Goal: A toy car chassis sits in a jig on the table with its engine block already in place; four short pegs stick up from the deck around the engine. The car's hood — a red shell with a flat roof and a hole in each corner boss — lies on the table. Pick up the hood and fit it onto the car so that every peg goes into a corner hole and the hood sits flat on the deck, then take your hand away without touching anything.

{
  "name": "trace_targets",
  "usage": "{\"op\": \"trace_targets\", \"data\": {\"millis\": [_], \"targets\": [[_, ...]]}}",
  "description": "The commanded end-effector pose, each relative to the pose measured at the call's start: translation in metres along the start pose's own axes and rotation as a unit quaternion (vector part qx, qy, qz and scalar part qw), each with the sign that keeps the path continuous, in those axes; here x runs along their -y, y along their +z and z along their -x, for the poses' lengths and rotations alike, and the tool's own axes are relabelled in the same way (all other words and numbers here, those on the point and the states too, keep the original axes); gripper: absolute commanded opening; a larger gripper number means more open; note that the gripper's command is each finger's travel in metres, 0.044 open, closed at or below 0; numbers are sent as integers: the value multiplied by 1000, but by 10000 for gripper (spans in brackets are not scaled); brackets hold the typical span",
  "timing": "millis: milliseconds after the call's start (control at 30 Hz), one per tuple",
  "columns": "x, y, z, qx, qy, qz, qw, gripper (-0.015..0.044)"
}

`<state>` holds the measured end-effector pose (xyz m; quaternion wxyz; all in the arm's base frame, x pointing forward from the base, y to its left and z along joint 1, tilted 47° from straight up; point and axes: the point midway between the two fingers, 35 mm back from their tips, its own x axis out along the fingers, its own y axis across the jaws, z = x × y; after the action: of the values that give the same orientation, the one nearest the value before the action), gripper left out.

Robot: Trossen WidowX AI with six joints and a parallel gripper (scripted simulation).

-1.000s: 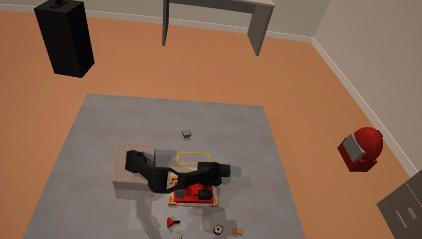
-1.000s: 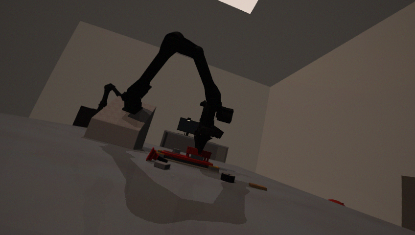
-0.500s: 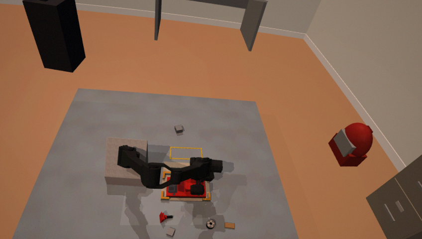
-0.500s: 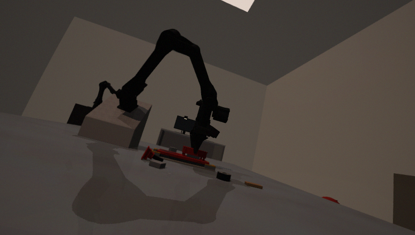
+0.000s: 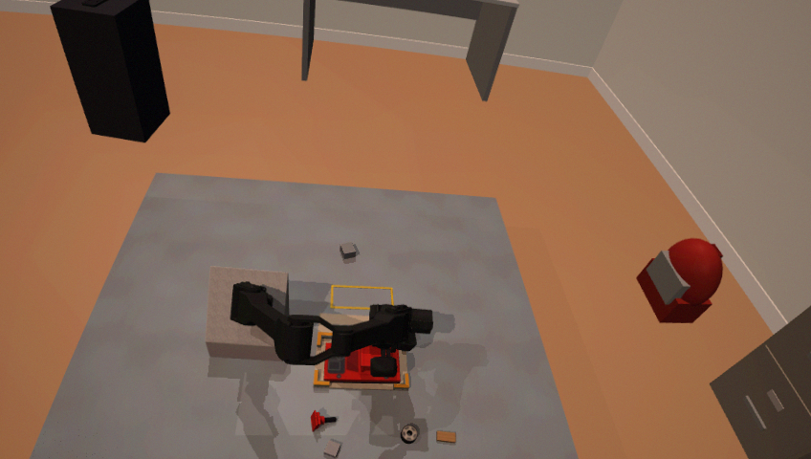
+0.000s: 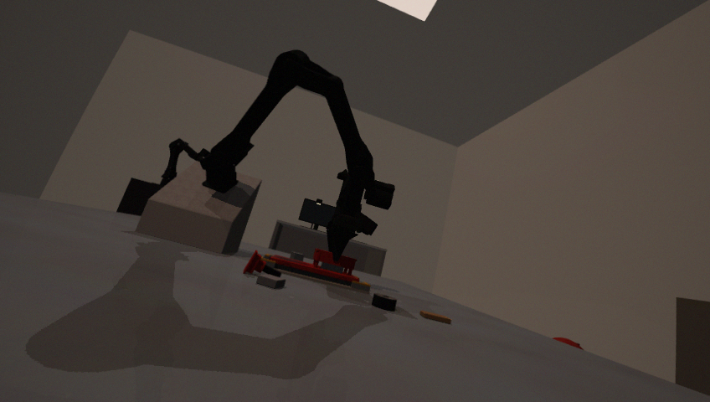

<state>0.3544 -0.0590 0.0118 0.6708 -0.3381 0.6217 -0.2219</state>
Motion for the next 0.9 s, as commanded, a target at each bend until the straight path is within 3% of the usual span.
{"op": "trace_targets", "data": {"millis": [0, 867], "targets": [[-1, 1, 3, 2, 0, 0, 1000, 0], [-1, 0, -1, 5, -1, 0, 1000, 0]]}}
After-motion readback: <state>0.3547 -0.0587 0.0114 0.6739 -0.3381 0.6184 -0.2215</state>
